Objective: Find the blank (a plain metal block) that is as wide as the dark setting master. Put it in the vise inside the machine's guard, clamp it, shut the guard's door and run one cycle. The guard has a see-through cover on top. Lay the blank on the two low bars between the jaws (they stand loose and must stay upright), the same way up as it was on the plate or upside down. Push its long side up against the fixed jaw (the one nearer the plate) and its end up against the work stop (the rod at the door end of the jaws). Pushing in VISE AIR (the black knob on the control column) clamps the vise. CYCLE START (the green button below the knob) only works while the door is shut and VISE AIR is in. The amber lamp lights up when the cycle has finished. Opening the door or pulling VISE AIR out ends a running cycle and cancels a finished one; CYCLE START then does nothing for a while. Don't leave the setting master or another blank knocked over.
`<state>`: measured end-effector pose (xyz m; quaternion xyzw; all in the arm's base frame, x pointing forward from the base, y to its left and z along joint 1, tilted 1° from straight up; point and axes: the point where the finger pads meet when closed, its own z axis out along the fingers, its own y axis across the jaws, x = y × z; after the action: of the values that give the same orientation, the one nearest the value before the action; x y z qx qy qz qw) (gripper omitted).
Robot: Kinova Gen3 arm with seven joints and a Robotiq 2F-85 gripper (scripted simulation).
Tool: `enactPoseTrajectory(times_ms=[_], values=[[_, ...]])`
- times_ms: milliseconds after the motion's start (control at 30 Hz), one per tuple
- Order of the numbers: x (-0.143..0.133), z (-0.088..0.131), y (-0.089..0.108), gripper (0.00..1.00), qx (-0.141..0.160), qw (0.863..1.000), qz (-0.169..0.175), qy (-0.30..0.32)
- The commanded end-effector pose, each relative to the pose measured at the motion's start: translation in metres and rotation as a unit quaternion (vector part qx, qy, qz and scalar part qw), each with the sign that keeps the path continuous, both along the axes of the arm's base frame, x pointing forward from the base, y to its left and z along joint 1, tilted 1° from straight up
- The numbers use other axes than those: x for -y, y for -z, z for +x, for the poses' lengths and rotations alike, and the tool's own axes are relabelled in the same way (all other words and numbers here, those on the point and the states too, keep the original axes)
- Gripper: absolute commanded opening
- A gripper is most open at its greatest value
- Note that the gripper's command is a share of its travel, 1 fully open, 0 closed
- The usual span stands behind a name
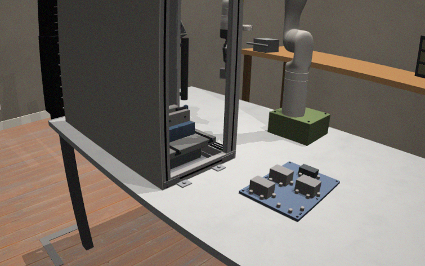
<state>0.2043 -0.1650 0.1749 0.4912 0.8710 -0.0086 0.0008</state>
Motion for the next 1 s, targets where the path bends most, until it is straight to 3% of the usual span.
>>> enactPoseTrajectory(times_ms=[0,100,500,667,967], values=[[-0.0002,0.0002,-0.0004,0.1,0.0,0.999,0.0,-0.045],[-0.0006,0.0001,-0.0005,0.1,-0.001,0.994,0.001,-0.113],[-0.0006,0.0001,-0.0005,0.1,-0.001,0.994,0.001,-0.113],[-0.0009,0.0,-0.0005,0.1,-0.004,0.974,0.0,-0.226],[-0.0009,0.0,-0.0005,0.1,-0.004,0.974,0.0,-0.226]])
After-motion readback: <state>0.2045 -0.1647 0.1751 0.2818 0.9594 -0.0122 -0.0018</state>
